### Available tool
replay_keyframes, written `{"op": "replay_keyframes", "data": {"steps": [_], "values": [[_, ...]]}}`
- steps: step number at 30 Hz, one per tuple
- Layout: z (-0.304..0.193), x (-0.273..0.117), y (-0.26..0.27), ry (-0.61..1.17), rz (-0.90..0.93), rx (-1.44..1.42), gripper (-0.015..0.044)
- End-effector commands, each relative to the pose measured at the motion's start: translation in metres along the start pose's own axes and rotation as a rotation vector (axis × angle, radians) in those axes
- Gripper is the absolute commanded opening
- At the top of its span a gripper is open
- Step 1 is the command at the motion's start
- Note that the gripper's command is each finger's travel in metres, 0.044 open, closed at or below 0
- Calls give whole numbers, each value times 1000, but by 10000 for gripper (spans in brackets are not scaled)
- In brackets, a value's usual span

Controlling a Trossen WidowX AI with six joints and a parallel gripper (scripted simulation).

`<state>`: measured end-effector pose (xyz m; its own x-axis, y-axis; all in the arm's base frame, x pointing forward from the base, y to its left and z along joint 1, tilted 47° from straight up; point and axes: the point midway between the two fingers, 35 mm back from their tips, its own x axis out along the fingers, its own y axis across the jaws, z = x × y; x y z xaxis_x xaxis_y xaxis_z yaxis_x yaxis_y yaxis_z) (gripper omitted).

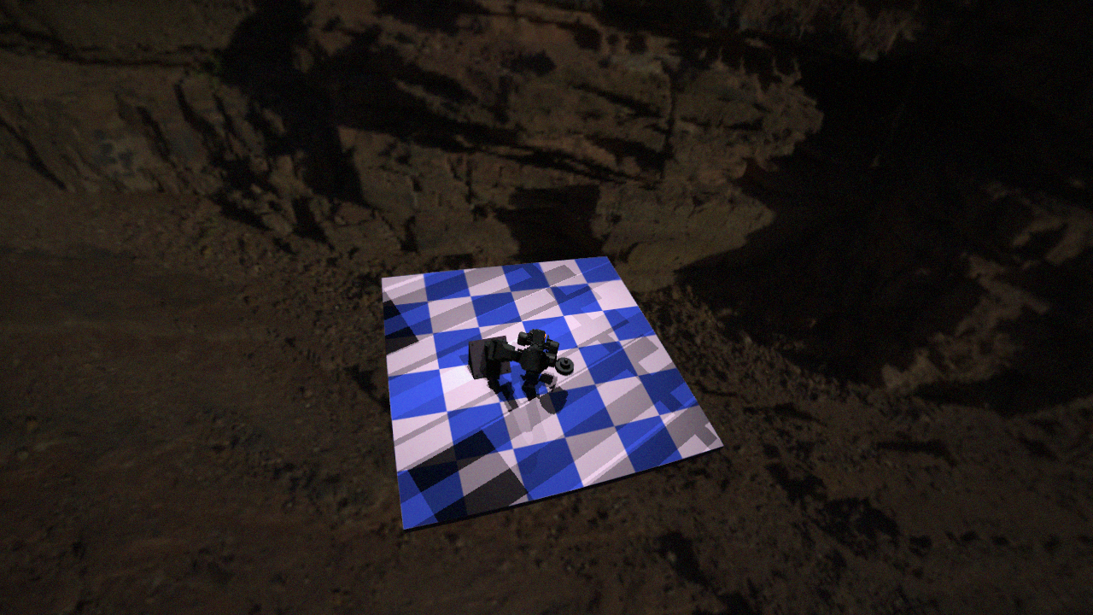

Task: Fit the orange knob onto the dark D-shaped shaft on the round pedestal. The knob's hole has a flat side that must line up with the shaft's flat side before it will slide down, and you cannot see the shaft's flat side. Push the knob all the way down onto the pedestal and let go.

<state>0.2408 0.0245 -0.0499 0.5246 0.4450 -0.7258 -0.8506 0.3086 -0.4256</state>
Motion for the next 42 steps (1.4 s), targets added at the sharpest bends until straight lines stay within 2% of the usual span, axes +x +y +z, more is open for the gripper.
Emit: {"op": "replay_keyframes", "data": {"steps": [1,9,16,24,34,40,42], "values": [[0,0,0,-1,-1,0,260],[0,0,0,-1,-1,0,260],[0,0,0,-1,-1,0,440],[1,0,-1,0,-1,-1,440],[74,-15,-3,-2,-1,-1,440],[79,-16,-2,5,5,9,440],[77,-9,0,83,64,71,440]]}}
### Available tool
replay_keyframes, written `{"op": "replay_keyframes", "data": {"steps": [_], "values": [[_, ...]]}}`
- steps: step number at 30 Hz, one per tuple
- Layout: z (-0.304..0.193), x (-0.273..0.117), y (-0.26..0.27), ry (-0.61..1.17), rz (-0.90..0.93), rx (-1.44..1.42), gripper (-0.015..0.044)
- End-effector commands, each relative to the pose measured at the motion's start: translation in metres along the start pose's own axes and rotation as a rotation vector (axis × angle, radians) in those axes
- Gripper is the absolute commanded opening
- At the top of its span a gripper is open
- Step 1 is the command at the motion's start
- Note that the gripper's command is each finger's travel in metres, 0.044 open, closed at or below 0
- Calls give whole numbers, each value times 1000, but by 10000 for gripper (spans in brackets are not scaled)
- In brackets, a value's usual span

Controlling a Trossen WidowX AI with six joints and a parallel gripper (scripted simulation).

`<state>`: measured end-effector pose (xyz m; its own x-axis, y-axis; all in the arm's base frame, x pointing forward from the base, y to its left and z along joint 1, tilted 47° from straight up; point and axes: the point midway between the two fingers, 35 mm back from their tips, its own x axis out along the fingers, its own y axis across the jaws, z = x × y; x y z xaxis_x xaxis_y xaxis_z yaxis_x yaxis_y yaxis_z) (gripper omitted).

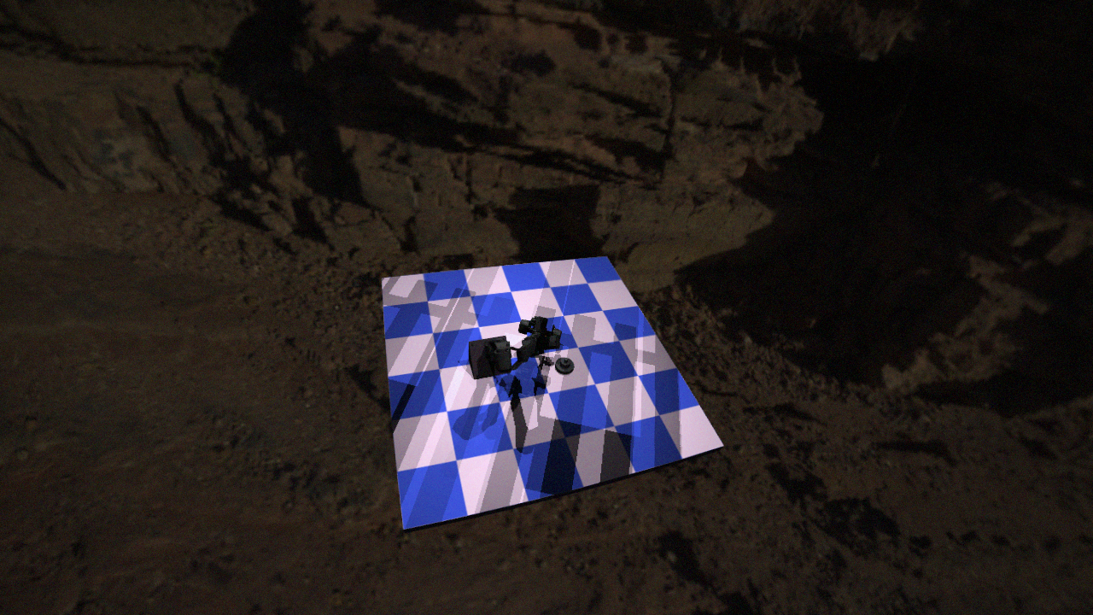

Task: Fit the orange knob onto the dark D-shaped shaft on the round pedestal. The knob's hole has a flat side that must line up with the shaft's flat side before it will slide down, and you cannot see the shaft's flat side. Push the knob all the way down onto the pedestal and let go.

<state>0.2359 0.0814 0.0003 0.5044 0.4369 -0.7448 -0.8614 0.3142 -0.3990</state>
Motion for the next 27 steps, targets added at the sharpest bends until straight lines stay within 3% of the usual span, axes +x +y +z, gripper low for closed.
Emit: {"op": "replay_keyframes", "data": {"steps": [1,9,17,27], "values": [[0,9,1,128,82,94,440],[-5,21,14,713,237,248,440],[23,7,2,1250,49,70,440],[34,5,-3,1320,-20,3,440]]}}
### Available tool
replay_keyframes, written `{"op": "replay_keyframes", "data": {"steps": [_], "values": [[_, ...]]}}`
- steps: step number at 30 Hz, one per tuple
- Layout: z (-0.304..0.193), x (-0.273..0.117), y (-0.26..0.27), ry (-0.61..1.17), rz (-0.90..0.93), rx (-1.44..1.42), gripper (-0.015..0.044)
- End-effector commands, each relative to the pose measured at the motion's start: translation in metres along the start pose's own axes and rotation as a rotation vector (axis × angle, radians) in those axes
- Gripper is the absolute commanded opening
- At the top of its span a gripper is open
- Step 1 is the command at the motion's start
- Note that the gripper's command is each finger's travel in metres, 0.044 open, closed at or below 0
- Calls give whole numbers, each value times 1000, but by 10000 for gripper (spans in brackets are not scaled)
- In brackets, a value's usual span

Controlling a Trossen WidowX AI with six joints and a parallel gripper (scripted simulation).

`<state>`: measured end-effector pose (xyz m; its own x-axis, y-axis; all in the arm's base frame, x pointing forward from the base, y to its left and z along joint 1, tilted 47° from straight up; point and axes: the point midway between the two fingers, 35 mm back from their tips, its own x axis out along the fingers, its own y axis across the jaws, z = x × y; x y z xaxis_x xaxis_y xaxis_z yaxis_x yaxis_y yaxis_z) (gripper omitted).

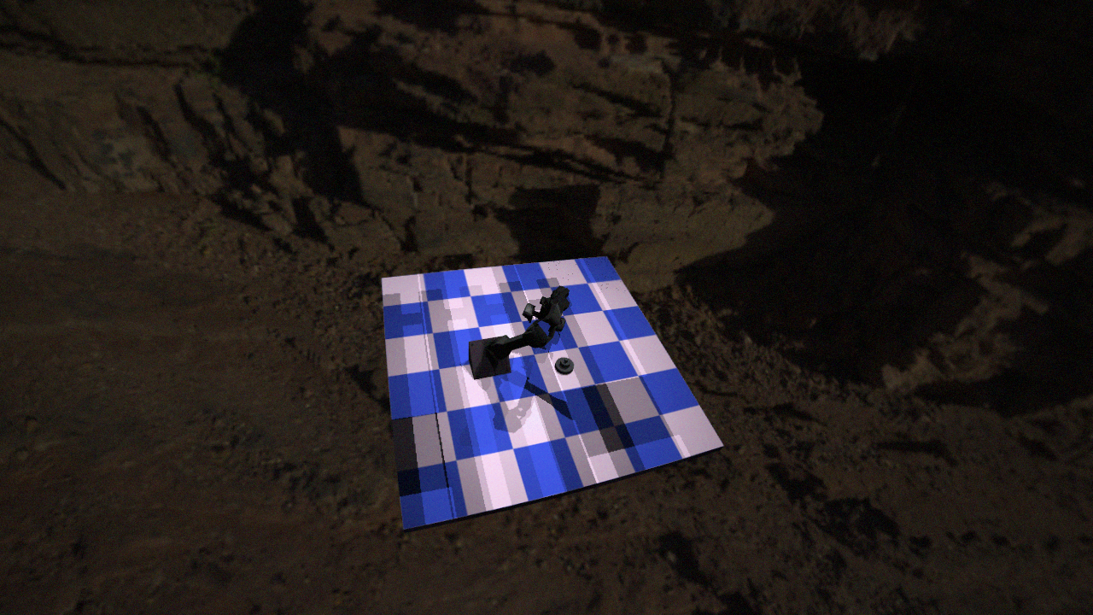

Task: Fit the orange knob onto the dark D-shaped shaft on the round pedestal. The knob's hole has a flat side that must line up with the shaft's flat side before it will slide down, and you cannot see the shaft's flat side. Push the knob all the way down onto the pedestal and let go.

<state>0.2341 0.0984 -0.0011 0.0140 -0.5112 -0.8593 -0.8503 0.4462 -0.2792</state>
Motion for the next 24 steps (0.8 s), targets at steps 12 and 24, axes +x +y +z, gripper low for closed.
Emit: {"op": "replay_keyframes", "data": {"steps": [12,24], "values": [[7,-22,-6,187,-190,-23,440],[7,-22,-6,85,-263,905,440]]}}
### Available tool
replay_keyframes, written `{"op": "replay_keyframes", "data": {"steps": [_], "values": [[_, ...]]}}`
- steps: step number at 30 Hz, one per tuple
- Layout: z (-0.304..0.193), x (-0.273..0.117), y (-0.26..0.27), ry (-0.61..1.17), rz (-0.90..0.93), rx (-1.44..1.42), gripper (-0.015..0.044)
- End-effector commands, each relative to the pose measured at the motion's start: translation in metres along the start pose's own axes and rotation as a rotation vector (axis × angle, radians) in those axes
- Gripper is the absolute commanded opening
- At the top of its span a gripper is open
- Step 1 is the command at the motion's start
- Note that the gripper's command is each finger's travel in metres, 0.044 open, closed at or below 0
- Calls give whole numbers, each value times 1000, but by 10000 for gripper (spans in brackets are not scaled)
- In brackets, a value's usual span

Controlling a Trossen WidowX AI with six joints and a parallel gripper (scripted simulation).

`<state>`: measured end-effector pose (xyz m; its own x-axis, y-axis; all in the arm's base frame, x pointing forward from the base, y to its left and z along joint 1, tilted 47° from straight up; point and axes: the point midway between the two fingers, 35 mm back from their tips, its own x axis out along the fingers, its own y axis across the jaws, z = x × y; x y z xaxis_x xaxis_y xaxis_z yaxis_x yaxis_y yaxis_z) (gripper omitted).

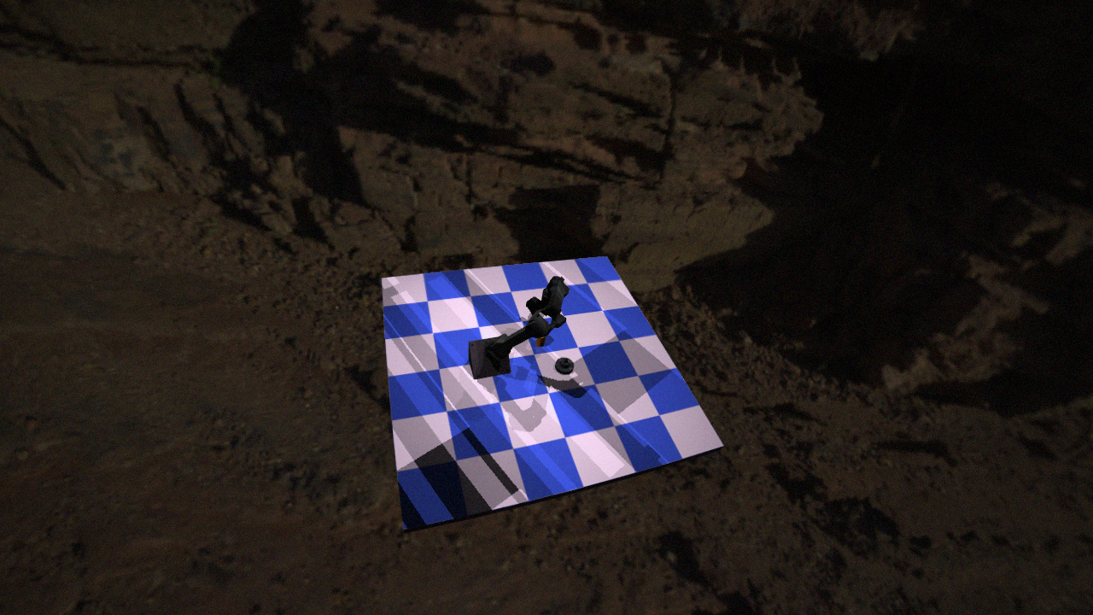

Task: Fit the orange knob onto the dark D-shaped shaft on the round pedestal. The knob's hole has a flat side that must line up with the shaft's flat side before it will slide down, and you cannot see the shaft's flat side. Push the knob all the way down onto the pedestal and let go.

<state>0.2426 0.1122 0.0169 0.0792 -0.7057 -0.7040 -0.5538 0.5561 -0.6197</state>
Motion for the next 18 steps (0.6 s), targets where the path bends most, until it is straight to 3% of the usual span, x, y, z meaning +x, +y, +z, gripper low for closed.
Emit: {"op": "replay_keyframes", "data": {"steps": [1,15,18], "values": [[0,1,0,4,-8,544,440],[0,1,0,4,-9,561,440],[1,19,0,3,-9,573,440]]}}
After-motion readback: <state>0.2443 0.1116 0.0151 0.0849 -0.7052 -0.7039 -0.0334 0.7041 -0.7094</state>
